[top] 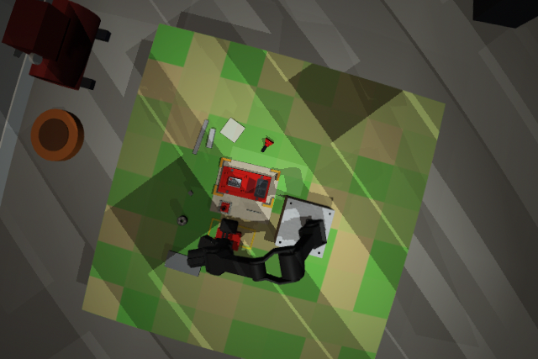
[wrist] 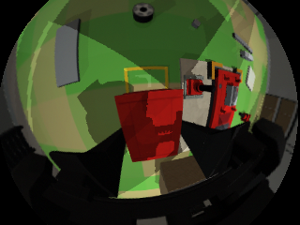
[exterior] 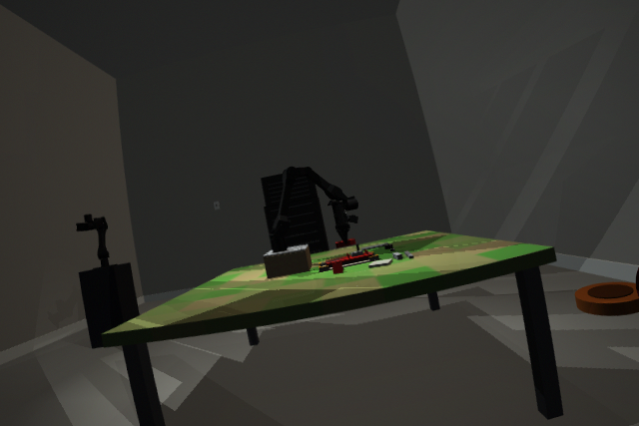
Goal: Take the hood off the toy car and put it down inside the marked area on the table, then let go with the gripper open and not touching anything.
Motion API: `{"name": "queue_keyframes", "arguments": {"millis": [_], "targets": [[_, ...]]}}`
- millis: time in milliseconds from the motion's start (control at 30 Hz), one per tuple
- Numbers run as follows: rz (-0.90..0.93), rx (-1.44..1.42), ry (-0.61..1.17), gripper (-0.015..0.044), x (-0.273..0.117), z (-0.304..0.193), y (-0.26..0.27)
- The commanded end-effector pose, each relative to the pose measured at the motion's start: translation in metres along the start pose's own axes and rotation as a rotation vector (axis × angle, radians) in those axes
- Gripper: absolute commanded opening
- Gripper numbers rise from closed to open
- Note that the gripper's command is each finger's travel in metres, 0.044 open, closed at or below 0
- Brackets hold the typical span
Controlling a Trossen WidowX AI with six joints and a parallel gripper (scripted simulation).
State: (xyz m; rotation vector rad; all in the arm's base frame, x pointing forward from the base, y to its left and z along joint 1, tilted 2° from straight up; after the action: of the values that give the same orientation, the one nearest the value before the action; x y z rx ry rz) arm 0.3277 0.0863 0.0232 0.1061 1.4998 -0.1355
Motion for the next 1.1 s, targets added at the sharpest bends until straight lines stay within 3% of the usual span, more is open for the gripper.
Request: {"name": "queue_keyframes", "arguments": {"millis": [0,1067], "targets": [[-0.008,0.0,0.007,0.0,0.006,-0.002,-0.002],[-0.008,0.0,0.007,0.0,0.029,-0.004,-0.002]]}}
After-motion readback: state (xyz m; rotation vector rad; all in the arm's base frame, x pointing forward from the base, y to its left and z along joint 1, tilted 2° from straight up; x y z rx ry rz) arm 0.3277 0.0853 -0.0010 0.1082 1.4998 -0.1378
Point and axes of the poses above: the point midway between the two fingers, 35 mm back from their tips, its own x axis out along the fingers, its own y axis across the jaws, z = x × y, the point moved 1 cm from there along -x, back along the fingers, and after that the axes turned 2 degrees about x, right-handed, at the moved point
